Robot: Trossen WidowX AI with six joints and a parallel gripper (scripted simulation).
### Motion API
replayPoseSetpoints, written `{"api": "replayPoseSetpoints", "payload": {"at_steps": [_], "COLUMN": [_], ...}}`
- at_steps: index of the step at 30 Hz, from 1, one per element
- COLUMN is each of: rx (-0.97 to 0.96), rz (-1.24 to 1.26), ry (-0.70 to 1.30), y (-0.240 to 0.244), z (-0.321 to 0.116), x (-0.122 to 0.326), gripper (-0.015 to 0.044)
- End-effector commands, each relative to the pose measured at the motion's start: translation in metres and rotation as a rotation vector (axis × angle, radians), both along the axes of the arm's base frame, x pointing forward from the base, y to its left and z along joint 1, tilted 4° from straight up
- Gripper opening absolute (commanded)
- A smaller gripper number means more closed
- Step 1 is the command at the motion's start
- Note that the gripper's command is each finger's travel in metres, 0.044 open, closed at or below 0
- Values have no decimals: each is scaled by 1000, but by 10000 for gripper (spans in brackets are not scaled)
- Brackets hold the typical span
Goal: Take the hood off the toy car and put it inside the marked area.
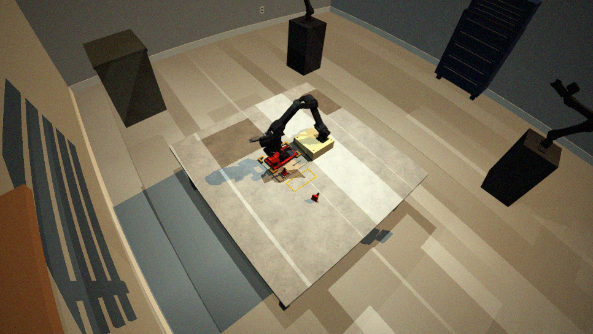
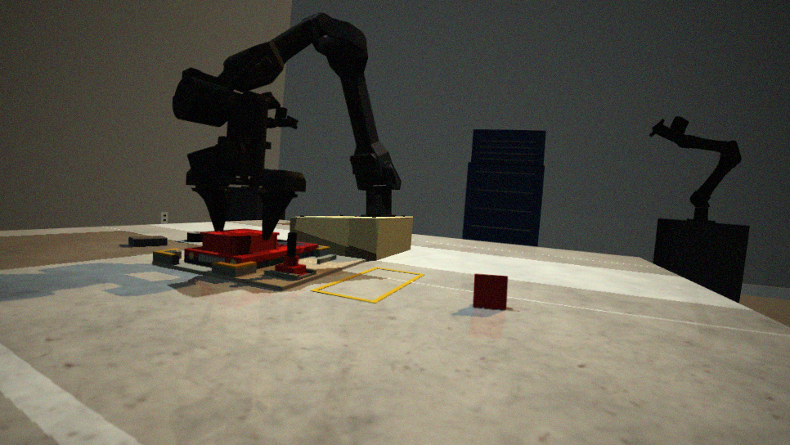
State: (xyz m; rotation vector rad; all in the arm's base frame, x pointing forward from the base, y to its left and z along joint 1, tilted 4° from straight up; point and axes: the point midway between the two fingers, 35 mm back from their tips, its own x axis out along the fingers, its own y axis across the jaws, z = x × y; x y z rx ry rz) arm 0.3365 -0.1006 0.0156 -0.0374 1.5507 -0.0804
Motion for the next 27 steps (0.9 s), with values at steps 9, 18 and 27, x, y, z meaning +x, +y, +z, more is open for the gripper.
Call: {"api": "replayPoseSetpoints", "payload": {"at_steps": [9,18,27], "rx": [-5,0,0], "rz": [5,0,0], "ry": [3,0,0], "y": [-1,-1,-1], "z": [-7,-7,-7], "x": [-1,0,0], "gripper": [440,361,282]}}
